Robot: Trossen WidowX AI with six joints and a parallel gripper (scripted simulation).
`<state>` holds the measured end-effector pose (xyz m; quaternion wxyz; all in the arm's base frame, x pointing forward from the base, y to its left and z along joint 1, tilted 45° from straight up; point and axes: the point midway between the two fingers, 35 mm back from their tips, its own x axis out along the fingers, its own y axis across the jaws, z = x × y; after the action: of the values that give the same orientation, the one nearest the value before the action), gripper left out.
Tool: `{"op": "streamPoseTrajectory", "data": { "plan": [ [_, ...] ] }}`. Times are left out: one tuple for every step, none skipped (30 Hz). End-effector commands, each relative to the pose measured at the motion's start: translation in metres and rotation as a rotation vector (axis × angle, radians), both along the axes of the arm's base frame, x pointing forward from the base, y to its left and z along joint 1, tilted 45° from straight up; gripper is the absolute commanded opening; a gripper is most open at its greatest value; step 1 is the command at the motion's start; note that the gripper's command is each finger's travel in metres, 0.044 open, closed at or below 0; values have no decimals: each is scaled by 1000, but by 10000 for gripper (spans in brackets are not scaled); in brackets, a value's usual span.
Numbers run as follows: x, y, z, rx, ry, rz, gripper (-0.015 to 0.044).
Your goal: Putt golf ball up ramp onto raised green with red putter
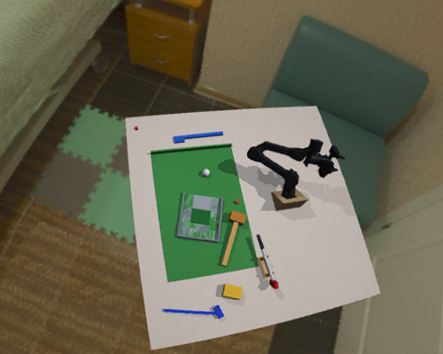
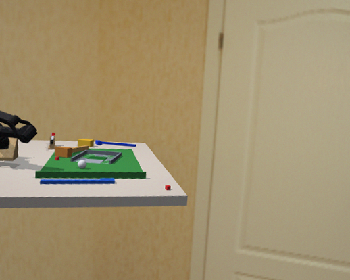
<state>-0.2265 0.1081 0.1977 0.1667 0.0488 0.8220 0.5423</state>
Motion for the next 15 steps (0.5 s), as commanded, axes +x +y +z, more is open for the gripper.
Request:
{"op": "streamPoseTrajectory", "data": {
  "plan": [
    [0,2,-1,6,-8,-7,426],
    [2,10,-2,23,-34,-29,440],
    [4,21,-6,51,-79,-63,440],
    [8,36,-10,82,-134,-102,440],
    [12,50,-14,111,-193,-138,440],
    [18,64,-18,136,-253,-171,440],
    [24,78,-23,159,-314,-201,440],
    [31,92,-28,179,-377,-228,440],
    [40,105,-33,196,-441,-251,440],
    [49,117,-39,210,-507,-270,440],
    [58,130,-45,220,-570,-288,440],
    [69,141,-51,226,-634,-302,440],
    [80,152,-58,229,-698,-312,440],
    [92,163,-64,229,-761,-319,440],
    [105,172,-71,226,-824,-322,440]
  ]
}}
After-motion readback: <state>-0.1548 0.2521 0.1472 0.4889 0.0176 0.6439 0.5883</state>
